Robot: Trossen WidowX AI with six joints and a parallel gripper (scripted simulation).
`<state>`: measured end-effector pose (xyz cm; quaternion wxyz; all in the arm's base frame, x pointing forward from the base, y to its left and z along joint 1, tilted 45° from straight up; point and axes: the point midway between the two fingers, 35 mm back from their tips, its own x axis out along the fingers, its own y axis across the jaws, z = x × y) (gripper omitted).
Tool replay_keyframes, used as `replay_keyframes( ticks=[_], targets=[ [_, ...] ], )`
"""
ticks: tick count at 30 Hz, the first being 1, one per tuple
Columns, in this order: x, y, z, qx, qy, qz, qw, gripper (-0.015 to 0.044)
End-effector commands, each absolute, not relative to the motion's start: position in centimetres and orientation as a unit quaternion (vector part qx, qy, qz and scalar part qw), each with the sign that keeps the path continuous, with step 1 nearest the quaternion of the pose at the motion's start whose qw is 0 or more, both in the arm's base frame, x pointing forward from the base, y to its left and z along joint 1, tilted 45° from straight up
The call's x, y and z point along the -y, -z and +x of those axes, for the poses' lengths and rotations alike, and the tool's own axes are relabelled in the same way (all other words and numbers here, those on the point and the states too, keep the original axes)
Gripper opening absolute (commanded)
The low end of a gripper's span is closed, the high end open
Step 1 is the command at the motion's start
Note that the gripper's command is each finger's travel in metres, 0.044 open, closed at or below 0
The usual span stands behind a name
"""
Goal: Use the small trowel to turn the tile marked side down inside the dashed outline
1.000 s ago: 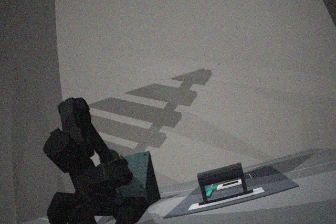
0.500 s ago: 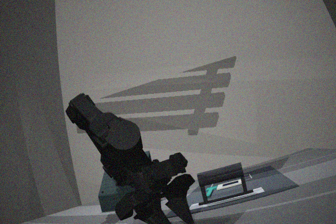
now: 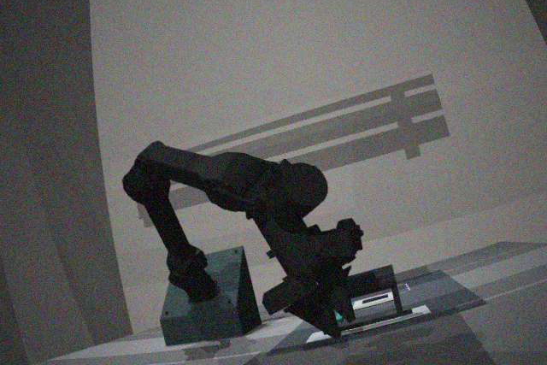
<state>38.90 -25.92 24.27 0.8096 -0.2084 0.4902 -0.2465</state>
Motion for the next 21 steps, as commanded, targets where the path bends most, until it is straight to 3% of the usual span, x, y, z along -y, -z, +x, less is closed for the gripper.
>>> replay_keyframes(
  ticks=[1,11,21],
  targets=[
    [23.4,-23.5,39.7,-0.513,0.238,-0.214,0.796,0.027],
    [16.2,-21.6,40.3,-0.572,0.22,-0.252,0.749,0.027],
    [12.9,-20.6,41.0,-0.579,0.186,-0.286,0.741,0.027]
  ],
)
